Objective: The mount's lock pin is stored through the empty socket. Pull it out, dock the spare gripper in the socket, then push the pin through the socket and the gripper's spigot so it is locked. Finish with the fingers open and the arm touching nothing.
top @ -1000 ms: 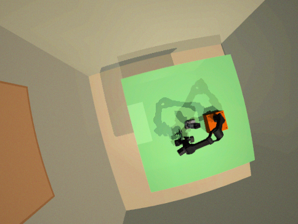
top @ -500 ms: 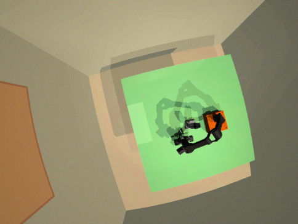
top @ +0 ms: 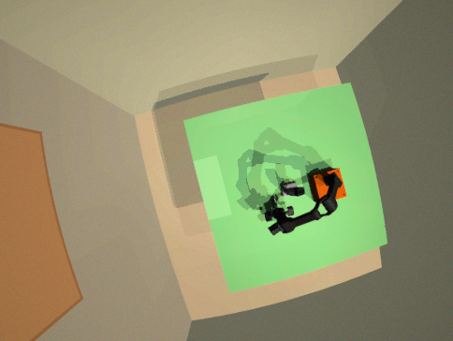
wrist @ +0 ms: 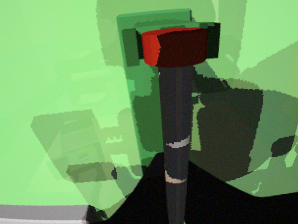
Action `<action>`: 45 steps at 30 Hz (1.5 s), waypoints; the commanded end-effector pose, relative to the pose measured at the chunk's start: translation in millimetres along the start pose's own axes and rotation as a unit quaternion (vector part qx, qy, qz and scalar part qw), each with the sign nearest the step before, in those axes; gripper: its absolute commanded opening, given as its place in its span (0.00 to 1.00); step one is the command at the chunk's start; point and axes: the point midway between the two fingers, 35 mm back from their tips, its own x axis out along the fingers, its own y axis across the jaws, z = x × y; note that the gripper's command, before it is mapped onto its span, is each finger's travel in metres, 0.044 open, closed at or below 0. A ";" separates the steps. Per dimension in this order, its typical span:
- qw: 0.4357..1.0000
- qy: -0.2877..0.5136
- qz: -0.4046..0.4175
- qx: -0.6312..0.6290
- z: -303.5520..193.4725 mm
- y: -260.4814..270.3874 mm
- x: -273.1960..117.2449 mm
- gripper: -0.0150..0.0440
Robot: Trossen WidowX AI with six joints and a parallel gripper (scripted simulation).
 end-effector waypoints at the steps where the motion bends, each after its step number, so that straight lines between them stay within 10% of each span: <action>1: 1.000 0.002 -0.002 -0.002 -0.7 -0.2 0.1 0.25; 45: 1.000 0.000 0.003 0.004 -12.2 31.0 -71.9 0.25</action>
